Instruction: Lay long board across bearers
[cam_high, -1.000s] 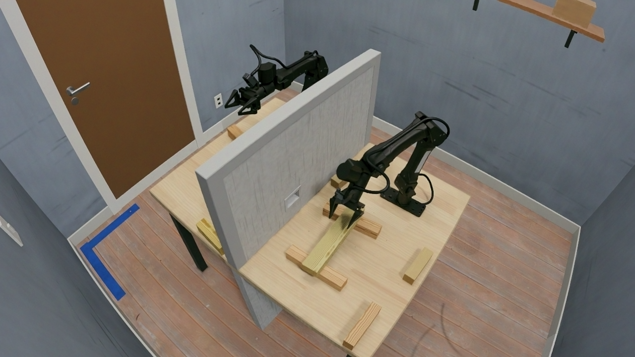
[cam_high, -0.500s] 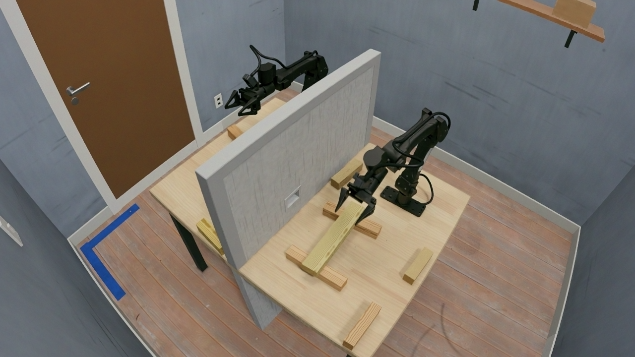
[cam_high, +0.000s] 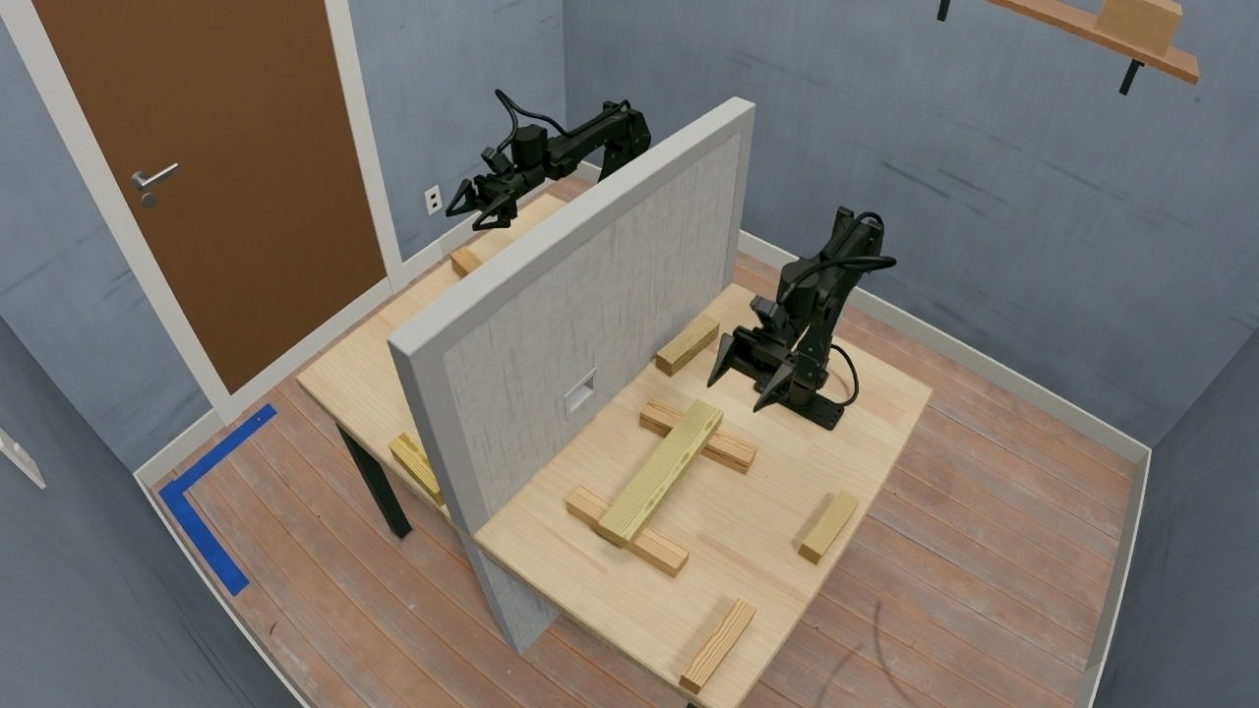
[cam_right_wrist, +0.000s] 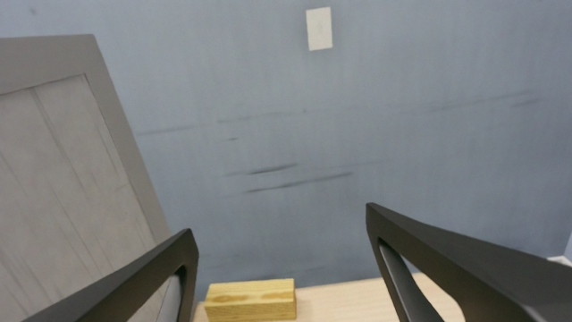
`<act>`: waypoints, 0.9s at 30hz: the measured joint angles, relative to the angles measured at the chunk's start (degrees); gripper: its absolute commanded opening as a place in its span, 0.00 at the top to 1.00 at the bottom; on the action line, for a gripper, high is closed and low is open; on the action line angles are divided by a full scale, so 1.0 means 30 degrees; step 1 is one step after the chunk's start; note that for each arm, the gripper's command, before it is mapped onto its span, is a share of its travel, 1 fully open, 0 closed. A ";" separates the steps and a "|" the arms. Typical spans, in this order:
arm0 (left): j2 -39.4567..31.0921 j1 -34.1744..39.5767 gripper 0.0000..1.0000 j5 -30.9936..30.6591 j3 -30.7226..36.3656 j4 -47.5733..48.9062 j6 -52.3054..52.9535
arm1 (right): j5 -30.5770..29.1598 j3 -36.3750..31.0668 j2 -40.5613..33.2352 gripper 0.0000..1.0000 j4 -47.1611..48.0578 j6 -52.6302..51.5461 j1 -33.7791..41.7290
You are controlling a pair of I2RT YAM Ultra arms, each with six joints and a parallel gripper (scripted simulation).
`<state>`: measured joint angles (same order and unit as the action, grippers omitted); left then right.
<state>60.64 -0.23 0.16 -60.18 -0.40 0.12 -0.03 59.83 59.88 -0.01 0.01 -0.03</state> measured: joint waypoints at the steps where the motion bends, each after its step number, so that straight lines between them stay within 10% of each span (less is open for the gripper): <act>1: 0.0022 -0.0109 0.22 -0.0058 -0.0087 0.0095 0.0000 | 0.0007 0.0015 -0.0007 0.22 0.0007 0.0000 0.0000; 27: -0.0197 0.0051 0.22 -0.0087 0.0022 0.0138 -0.0095 | 0.0007 0.0073 0.0029 0.22 0.0000 0.0000 0.0000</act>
<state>60.05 -0.08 -0.10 -60.12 0.01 -0.16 -0.01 60.05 59.96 -0.01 0.01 -0.03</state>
